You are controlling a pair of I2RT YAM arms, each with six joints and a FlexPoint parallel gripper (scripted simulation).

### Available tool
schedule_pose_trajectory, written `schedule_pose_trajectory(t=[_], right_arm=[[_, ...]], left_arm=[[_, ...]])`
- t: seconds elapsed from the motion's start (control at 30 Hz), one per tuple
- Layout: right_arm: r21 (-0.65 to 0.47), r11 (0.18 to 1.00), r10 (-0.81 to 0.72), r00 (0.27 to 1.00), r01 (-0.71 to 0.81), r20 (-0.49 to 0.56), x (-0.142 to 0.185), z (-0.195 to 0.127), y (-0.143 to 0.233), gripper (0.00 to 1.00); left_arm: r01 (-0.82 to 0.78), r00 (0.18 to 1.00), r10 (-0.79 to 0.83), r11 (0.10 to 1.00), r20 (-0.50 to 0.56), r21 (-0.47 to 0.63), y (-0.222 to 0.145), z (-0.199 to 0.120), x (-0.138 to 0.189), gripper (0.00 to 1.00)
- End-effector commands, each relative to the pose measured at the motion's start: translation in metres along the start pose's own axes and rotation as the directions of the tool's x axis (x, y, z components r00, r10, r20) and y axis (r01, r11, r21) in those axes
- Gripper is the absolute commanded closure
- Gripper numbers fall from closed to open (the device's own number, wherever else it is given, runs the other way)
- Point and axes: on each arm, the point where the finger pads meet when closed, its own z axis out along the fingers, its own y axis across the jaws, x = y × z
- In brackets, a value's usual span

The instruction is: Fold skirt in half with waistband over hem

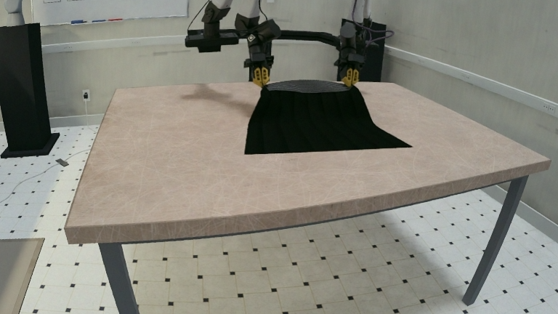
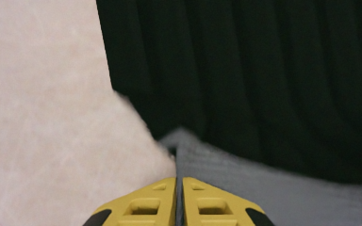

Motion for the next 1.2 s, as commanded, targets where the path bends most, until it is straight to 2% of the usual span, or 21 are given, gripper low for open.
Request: schedule_pose_trajectory(t=[0.0,0.03,0.1,0.13,0.23,0.27,0.4,0.6,0.67,0.83,0.97,1.17], right_arm=[[0.031,0.997,-0.068,0.996,0.070,-0.061,-0.041,0.003,0.002,0.98],[0.031,0.997,-0.068,0.996,0.070,-0.058,-0.064,0.011,0.003,0.98],[0.031,0.997,-0.068,0.996,0.070,-0.058,-0.064,0.011,0.003,0.98],[0.049,0.995,-0.081,0.992,0.086,-0.093,-0.070,0.030,-0.003,0.98],[0.049,0.995,-0.081,0.992,0.086,-0.093,-0.079,0.035,-0.003,0.98],[0.038,0.994,-0.094,0.991,0.098,-0.094,-0.068,0.033,0.002,0.98],[0.064,0.993,-0.089,0.991,0.096,-0.103,-0.029,0.026,-0.009,0.98],[0.051,0.995,-0.080,0.994,0.085,-0.079,0.015,0.021,-0.010,0.98],[0.051,0.995,-0.080,0.994,0.085,-0.079,0.015,0.021,-0.010,0.98],[0.050,0.995,-0.081,0.994,0.085,-0.077,0.055,0.016,-0.013,0.98],[0.051,0.995,-0.082,0.994,0.086,-0.077,0.083,0.012,-0.017,0.98],[0.042,0.996,-0.074,0.994,0.078,-0.075,0.079,0.013,-0.012,0.98]], left_arm=[[-0.045,0.996,0.042,0.998,-0.075,-0.035,0.004,0.012,-0.051,0.98],[-0.045,0.996,0.042,0.998,-0.074,-0.035,0.004,0.016,-0.062,0.98],[-0.045,0.996,0.042,0.998,-0.074,-0.035,0.004,0.016,-0.062,0.98],[-0.060,0.991,0.053,0.997,-0.121,-0.050,0.009,0.024,-0.042,0.98],[-0.072,0.990,0.067,0.997,-0.121,-0.038,0.002,0.023,-0.040,0.98],[-0.084,0.987,0.075,0.995,-0.141,-0.058,0.010,0.020,-0.021,0.98],[-0.061,0.992,0.054,0.997,-0.113,-0.055,0.010,0.019,0.005,0.98],[-0.060,0.993,0.054,0.997,-0.109,-0.054,0.013,0.016,0.054,0.98],[-0.060,0.993,0.054,0.997,-0.109,-0.054,0.013,0.016,0.054,0.98],[-0.060,0.993,0.054,0.997,-0.106,-0.054,0.016,0.014,0.094,0.98],[-0.053,0.994,0.048,0.998,-0.098,-0.045,0.014,0.015,0.090,0.98],[-0.053,0.994,0.048,0.998,-0.098,-0.045,0.014,0.015,0.090,0.98]])
